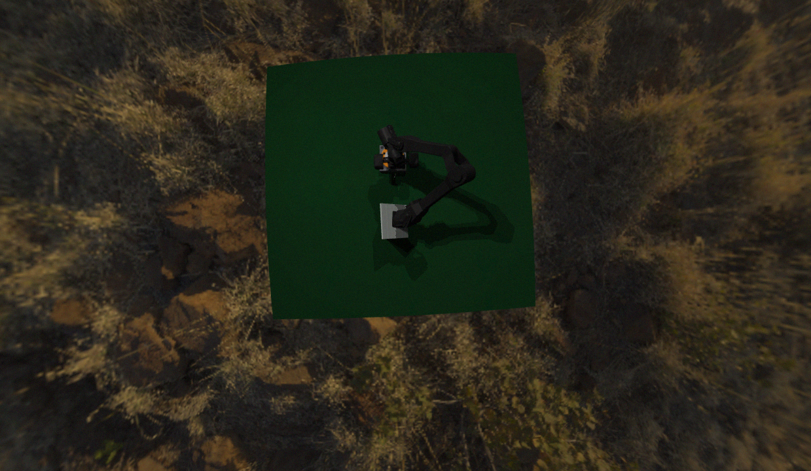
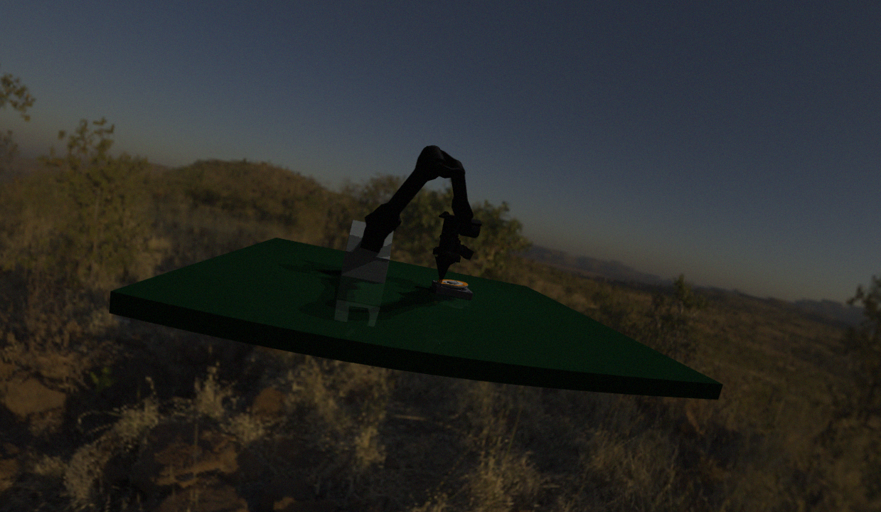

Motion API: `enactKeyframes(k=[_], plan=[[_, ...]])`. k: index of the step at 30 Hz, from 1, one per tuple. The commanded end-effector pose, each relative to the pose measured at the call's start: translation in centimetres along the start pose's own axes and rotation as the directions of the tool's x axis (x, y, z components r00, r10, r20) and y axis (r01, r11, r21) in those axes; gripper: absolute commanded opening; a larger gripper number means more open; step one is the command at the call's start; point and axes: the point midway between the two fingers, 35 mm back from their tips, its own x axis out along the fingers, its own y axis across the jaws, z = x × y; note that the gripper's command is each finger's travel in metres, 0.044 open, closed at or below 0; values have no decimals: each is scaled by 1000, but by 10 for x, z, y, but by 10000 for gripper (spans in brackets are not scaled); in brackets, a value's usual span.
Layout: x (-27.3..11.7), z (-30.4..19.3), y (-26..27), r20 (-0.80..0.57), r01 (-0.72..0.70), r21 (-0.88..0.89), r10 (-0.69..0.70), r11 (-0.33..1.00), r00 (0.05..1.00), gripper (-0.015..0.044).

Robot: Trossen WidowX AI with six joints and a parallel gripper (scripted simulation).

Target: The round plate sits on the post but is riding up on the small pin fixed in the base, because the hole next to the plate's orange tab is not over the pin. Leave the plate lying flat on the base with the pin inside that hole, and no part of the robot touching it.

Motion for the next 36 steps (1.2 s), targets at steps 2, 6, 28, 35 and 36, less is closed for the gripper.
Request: enactKeyframes(k=[2,6,28,35,36], plan=[[3,-4,6,-17,-9,-6,9,1000,1000,0],[3,-4,6,-17,-9,-6,9,1000,1000,0],[2,-5,13,-17,-10,-6,10,1000,1000,0],[2,-5,15,-16,-10,-6,10,1000,1000,0],[2,-5,15,-16,-10,-6,10,1000,1000,0]])
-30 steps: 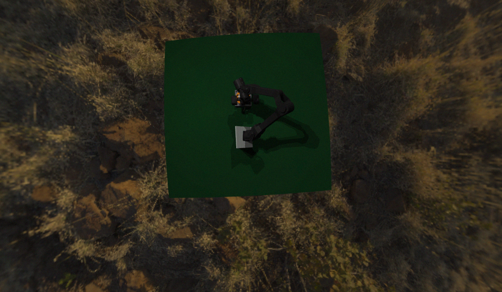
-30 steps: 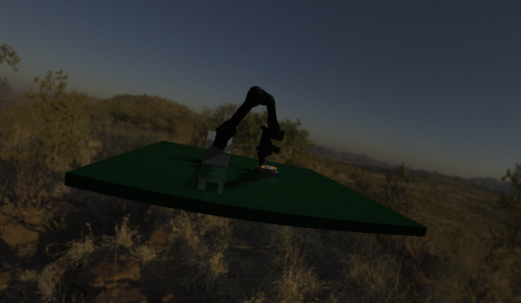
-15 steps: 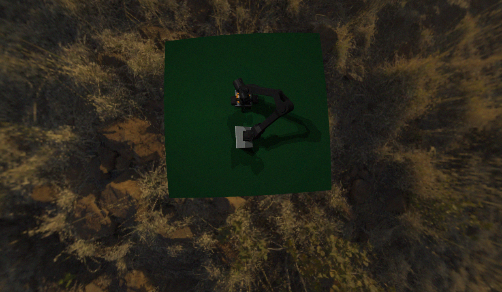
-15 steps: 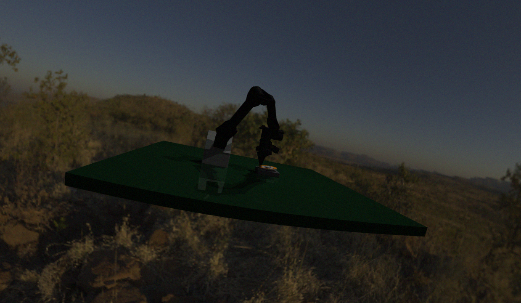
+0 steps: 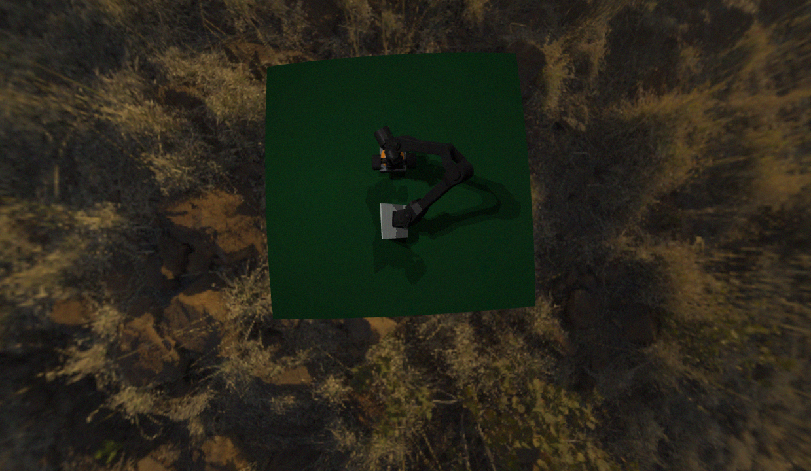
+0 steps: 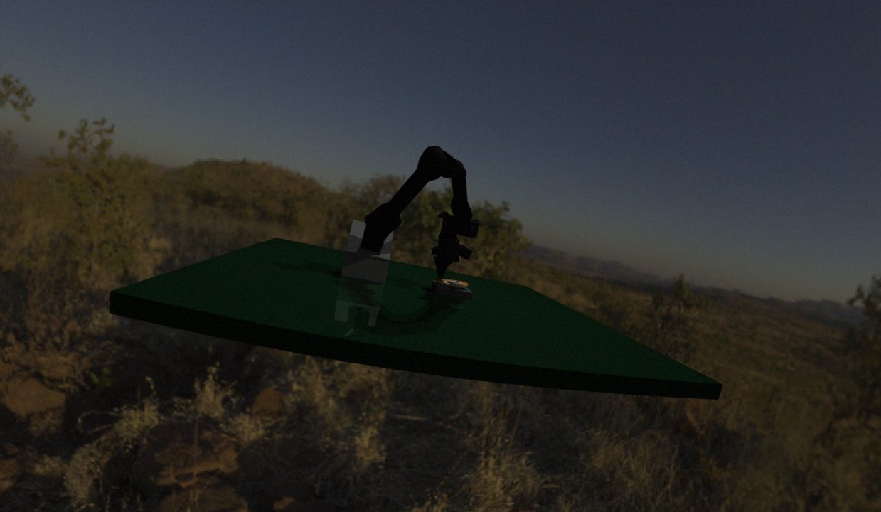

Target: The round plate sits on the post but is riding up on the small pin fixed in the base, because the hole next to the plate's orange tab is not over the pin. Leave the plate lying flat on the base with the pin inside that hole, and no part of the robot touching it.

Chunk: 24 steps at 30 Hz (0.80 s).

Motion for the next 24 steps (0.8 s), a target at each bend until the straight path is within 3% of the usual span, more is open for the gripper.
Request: enactKeyframes(k=[1,24], plan=[[2,-3,6,-15,-16,-7,16,1000,1000,0],[2,-3,9,-15,-16,-7,16,1000,1000,0]])
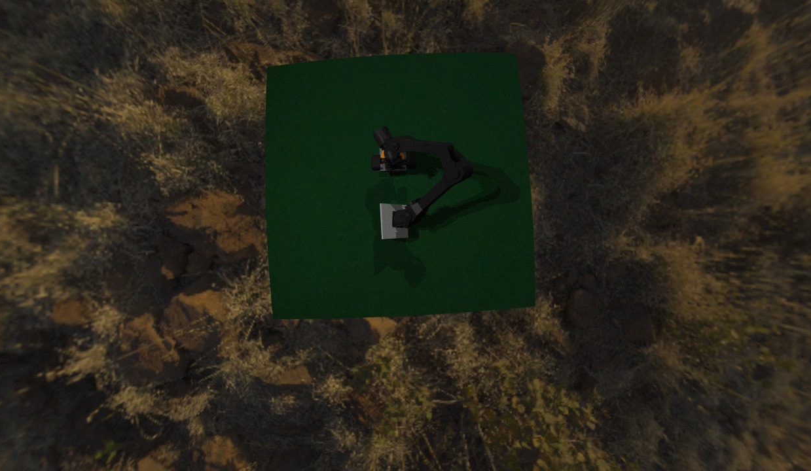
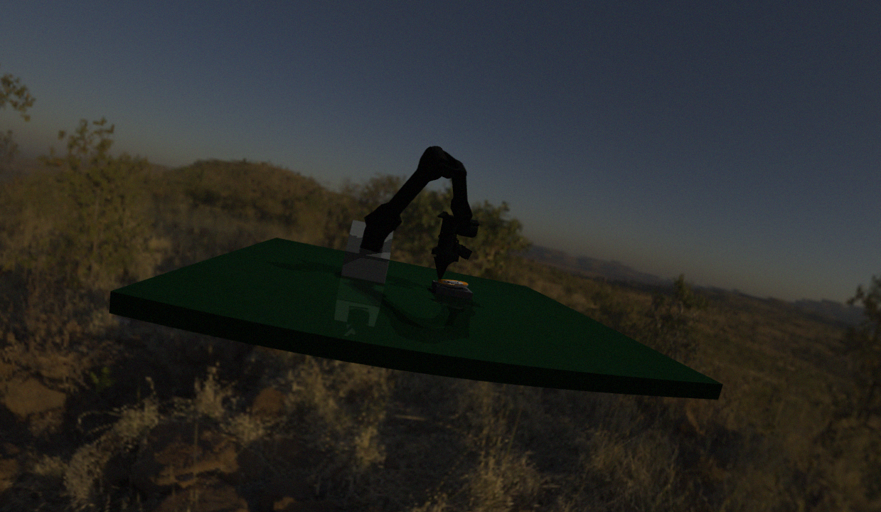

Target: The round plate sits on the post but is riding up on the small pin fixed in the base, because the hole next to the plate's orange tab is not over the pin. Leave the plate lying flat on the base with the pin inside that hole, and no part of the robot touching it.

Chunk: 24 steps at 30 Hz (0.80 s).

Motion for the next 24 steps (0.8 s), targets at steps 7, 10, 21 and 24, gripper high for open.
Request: enactKeyframes(k=[7,10,21,24], plan=[[2,-3,7,-14,-21,-6,21,1000,1000,0],[1,-3,8,-14,-21,-6,21,1000,1000,0],[1,-2,12,-14,-21,-6,21,1000,1000,0],[1,-2,16,-14,-21,-6,21,1000,1000,0]])
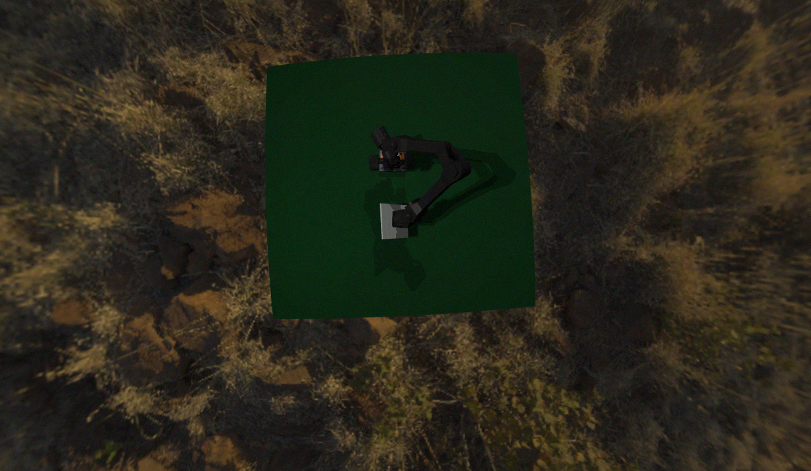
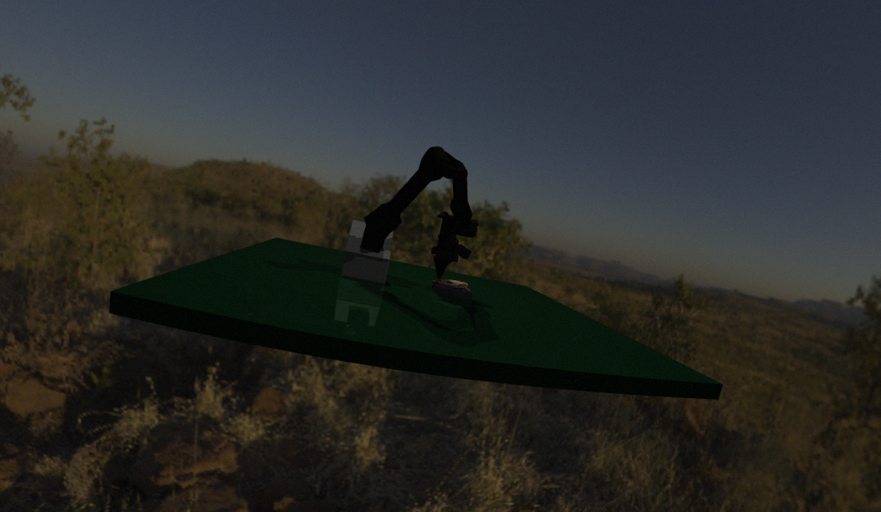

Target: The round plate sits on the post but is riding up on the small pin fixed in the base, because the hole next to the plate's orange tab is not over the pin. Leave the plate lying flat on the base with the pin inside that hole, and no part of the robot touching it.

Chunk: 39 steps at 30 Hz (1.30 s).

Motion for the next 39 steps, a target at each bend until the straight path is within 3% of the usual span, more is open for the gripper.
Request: enactKeyframes(k=[1,39], plan=[[1,-1,8,-10,-8,-6,8,1000,1000,0],[-4,23,42,-8,-10,-5,10,1000,1000,0]])
